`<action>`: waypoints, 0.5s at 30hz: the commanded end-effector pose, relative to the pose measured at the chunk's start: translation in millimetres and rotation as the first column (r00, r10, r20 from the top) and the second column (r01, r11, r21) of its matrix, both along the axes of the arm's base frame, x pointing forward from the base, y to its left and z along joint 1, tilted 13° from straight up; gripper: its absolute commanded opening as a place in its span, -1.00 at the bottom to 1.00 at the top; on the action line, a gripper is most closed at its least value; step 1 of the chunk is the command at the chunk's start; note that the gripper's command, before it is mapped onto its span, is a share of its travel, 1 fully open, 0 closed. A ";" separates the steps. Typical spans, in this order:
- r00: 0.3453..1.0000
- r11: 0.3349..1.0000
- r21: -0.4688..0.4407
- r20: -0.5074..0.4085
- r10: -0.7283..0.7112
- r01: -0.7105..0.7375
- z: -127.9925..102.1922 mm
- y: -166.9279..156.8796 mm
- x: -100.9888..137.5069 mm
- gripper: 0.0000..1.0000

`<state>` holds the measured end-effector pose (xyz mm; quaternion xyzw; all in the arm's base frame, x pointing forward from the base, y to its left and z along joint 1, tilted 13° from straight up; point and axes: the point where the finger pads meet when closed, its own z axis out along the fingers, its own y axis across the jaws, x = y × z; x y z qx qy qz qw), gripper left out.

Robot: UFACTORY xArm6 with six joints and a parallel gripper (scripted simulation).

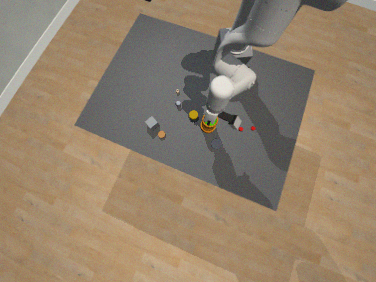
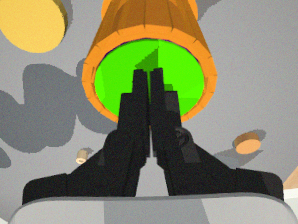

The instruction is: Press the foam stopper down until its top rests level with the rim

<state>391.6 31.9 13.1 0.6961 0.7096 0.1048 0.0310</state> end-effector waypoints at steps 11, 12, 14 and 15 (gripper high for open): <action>1.000 1.000 0.001 0.003 0.000 0.000 -6.3 0.8 2.4 -1.00; 1.000 1.000 0.001 0.003 0.000 0.000 -6.7 0.9 2.5 -1.00; 1.000 1.000 0.001 0.003 0.000 0.000 -7.7 1.0 2.7 -1.00; 1.000 1.000 0.001 0.003 0.000 0.000 -8.1 1.0 2.7 -1.00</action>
